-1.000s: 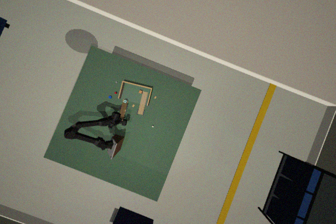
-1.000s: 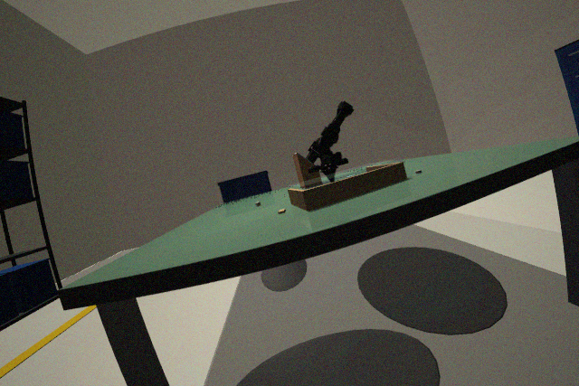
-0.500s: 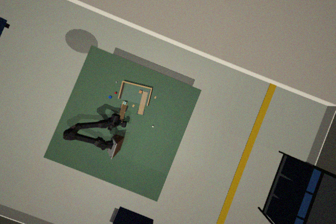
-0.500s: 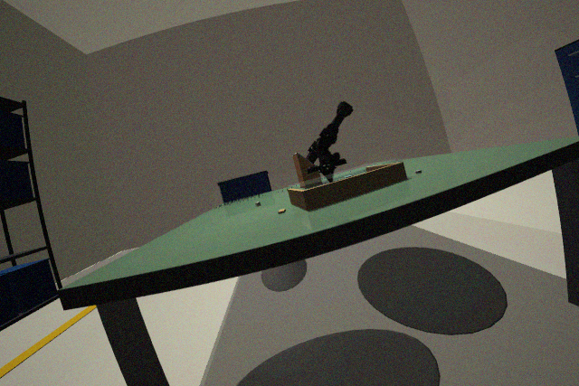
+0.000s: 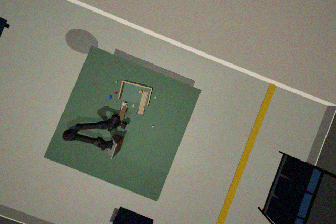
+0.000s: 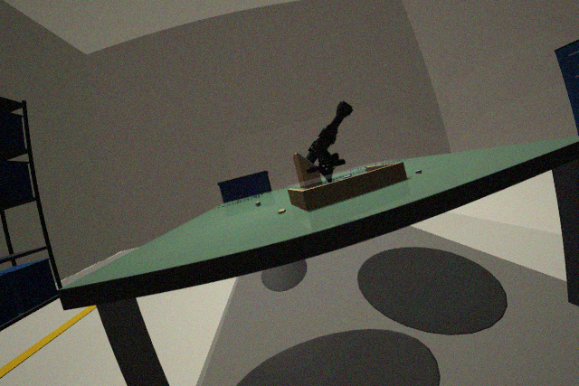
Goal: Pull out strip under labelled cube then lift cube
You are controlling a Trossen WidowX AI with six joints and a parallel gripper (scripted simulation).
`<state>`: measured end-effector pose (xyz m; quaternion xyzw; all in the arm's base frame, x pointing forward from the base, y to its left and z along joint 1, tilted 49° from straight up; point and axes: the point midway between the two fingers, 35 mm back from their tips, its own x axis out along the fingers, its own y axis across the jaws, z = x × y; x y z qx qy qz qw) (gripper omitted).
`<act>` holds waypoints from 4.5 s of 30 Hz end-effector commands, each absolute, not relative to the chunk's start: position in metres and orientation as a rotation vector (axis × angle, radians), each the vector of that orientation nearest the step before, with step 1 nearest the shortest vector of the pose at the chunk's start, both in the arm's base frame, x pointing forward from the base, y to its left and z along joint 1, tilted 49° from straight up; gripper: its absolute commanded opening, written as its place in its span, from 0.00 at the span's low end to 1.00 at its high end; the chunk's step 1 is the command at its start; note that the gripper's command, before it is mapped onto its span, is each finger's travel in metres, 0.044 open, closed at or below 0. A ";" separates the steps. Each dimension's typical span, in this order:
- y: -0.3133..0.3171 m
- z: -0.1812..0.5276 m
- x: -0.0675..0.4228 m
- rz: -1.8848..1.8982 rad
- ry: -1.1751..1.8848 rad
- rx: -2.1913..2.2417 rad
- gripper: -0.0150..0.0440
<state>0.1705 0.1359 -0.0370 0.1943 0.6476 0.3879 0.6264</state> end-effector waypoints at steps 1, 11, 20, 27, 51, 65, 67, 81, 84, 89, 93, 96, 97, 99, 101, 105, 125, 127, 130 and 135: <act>0.137 -0.040 0.159 0.895 1.517 0.441 0.25; 0.137 -0.040 0.159 0.895 1.517 0.441 0.25; 0.137 -0.040 0.159 0.895 1.517 0.441 0.25; 0.137 -0.040 0.159 0.895 1.517 0.441 0.25; 0.113 -0.009 0.216 0.781 1.589 0.549 0.74; 0.119 -0.005 0.261 0.782 1.586 0.549 1.00; 0.120 -0.004 0.268 0.782 1.586 0.548 1.00; 0.127 0.002 0.313 0.783 1.584 0.548 1.00; 0.128 0.003 0.322 0.783 1.583 0.547 1.00; 0.132 0.006 0.338 0.783 1.582 0.547 1.00; 0.134 0.009 0.351 0.783 1.582 0.547 1.00; 0.137 0.011 0.360 0.783 1.581 0.547 1.00; 0.138 0.011 0.363 0.784 1.581 0.547 1.00; 0.140 0.013 0.370 0.784 1.581 0.547 1.00; 0.142 0.014 0.375 0.784 1.580 0.547 1.00; 0.144 0.013 0.375 0.784 1.580 0.547 0.87; 0.168 -0.009 0.371 0.784 1.580 0.547 0.68; 0.171 -0.011 0.370 0.784 1.580 0.547 0.68; 0.174 -0.014 0.369 0.784 1.580 0.547 0.68; 0.180 -0.019 0.367 0.785 1.580 0.548 0.68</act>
